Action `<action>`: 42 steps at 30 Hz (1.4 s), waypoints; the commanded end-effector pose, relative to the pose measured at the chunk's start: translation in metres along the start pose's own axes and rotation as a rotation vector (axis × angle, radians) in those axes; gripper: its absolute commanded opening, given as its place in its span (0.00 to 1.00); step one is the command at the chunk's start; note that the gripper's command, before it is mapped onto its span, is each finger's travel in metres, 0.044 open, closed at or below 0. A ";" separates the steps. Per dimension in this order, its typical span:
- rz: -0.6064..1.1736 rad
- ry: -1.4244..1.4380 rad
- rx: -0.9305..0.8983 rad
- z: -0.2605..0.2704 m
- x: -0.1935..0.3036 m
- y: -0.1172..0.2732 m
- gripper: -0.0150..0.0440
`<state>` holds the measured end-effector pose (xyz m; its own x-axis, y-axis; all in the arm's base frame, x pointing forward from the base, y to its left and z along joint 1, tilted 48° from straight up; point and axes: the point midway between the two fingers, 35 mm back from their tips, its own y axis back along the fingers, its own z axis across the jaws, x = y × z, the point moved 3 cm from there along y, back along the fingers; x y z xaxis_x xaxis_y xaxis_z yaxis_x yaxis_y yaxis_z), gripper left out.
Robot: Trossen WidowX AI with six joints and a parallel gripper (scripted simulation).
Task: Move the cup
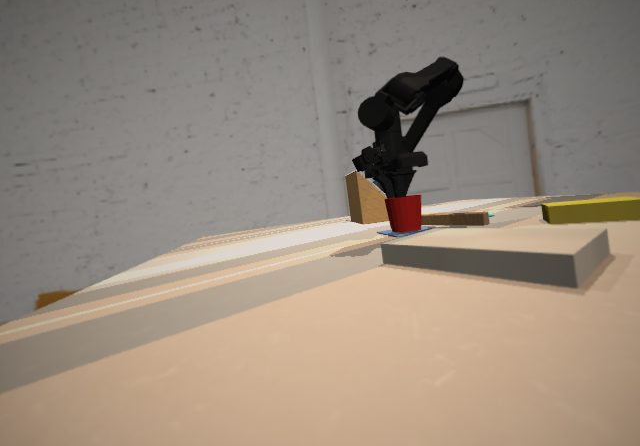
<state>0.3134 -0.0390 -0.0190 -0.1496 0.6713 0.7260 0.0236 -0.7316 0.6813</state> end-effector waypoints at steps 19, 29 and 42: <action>0.004 -0.002 0.002 -0.002 0.001 -0.020 0.37; 0.004 -0.002 0.002 -0.002 0.001 -0.020 0.25; 0.005 -0.008 0.002 -0.005 0.000 0.019 0.25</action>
<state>0.3071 -0.0399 -0.0187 -0.1311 0.6611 0.7387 0.0410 -0.7409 0.6704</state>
